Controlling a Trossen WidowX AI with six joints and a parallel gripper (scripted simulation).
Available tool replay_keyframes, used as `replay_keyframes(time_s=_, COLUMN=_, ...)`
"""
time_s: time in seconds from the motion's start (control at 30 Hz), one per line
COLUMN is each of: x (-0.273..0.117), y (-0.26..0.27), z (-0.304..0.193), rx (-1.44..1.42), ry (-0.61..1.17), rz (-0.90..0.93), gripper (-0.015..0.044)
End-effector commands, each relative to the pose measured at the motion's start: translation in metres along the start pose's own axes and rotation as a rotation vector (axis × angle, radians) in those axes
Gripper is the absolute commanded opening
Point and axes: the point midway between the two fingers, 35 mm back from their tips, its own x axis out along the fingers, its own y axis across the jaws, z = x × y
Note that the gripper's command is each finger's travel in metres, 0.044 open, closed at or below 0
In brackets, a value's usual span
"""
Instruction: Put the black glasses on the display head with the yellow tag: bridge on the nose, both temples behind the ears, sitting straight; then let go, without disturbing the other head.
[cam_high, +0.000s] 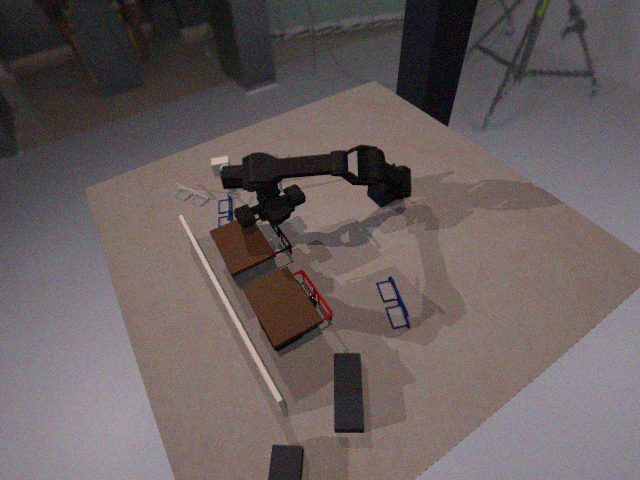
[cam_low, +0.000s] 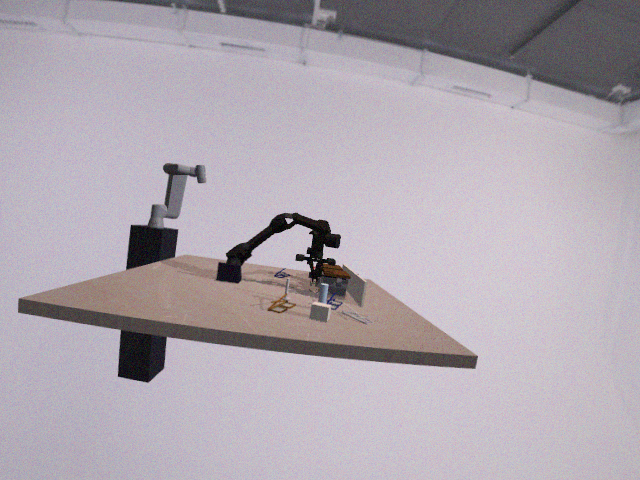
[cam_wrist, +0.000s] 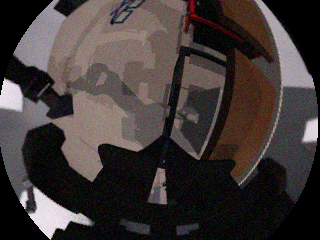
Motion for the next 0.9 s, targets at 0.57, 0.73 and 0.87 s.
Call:
replay_keyframes(time_s=0.57, x=0.004, y=-0.016, z=0.0, rx=0.005, ry=-0.009, rz=0.004, gripper=0.0)
replay_keyframes(time_s=0.73, x=0.004, y=-0.016, z=-0.001, rx=0.005, ry=-0.009, rz=0.004, gripper=0.0)
replay_keyframes(time_s=0.87, x=0.005, y=-0.015, z=-0.001, rx=0.005, ry=-0.009, rz=0.004, gripper=0.0)
